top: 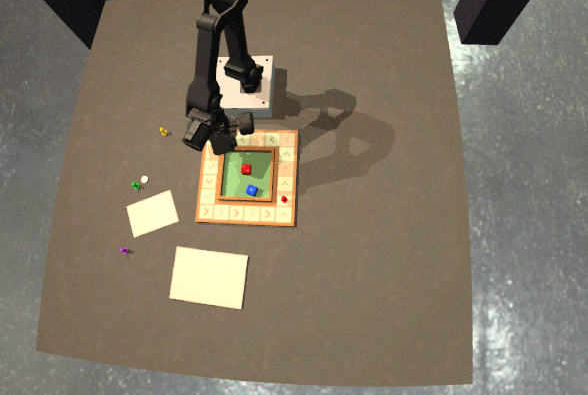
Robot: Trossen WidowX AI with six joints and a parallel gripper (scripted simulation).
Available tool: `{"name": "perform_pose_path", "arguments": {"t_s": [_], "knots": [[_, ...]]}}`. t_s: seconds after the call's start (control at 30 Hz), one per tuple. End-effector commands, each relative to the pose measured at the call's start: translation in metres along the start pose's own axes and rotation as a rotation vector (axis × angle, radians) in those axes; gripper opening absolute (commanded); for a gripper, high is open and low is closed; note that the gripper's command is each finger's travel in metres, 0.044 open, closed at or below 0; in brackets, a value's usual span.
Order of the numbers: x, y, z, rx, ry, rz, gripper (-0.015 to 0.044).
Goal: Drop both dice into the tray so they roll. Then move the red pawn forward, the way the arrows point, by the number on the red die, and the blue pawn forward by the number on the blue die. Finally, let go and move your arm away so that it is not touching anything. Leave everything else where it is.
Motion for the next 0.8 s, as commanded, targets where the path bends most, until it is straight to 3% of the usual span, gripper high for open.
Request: {"name": "perform_pose_path", "arguments": {"t_s": [0.0, 0.13, 0.27, 0.37, 0.47, 0.77], "knots": [[0.0, 0.0, 0.001, -0.001, 0.001, 0.0, 0.0157], [-0.001, -0.001, 0.003, 0.0, 0.001, 0.0, 0.0263], [-0.001, -0.001, 0.048, 0.007, -0.003, 0.007, 0.0368], [-0.001, -0.001, 0.051, 0.008, -0.003, 0.007, 0.044], [0.003, -0.005, 0.056, 0.007, -0.004, -0.005, 0.044], [0.062, -0.029, 0.131, 0.005, -0.01, -0.163, 0.044]]}}
Point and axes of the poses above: the point midway between the two fingers, 35 mm back from their tips, its own z axis back along the fingers, its own x axis across the jaws, y = z × x, the point moved 4 cm from there along z, back along the fingers, and after that the axes turned 10 degrees about z, right-handed, at the moved point
